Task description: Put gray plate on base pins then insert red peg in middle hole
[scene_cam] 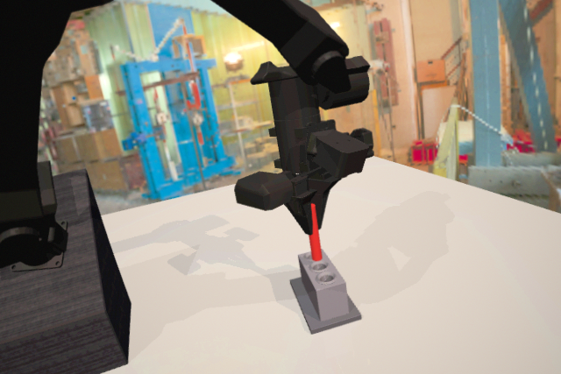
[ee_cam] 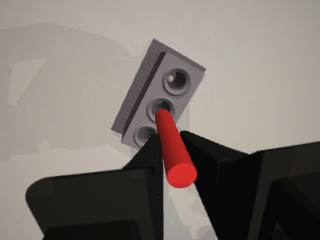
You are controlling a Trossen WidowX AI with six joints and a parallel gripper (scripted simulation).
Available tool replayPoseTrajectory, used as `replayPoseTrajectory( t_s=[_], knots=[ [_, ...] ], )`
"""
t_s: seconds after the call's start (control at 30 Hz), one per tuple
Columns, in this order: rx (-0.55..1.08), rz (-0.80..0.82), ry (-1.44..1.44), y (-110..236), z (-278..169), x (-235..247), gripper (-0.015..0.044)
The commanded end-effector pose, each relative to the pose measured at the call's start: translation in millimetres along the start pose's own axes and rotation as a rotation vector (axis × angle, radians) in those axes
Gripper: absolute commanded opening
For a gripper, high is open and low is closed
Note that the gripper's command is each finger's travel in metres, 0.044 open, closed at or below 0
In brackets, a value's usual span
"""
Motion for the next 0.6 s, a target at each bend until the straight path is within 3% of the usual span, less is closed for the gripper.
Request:
replayPoseTrajectory(
  t_s=[0.0,0.57],
  knots=[
    [-0.001,0.003,-0.001,0.7,0.7,-2.0,0.0],
    [-0.001,0.003,-0.001,0.7,3.1,-2.5,0.0]
  ],
)
Point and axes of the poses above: the point midway between the two fingers, 35 mm back from their tips, its own y axis back along the fingers, its own x axis across the jaws, z = x × y, the point moved 10 cm from there along y, back along the fingers, and after that the axes turned 2 degrees about y, right-handed, at the moved point
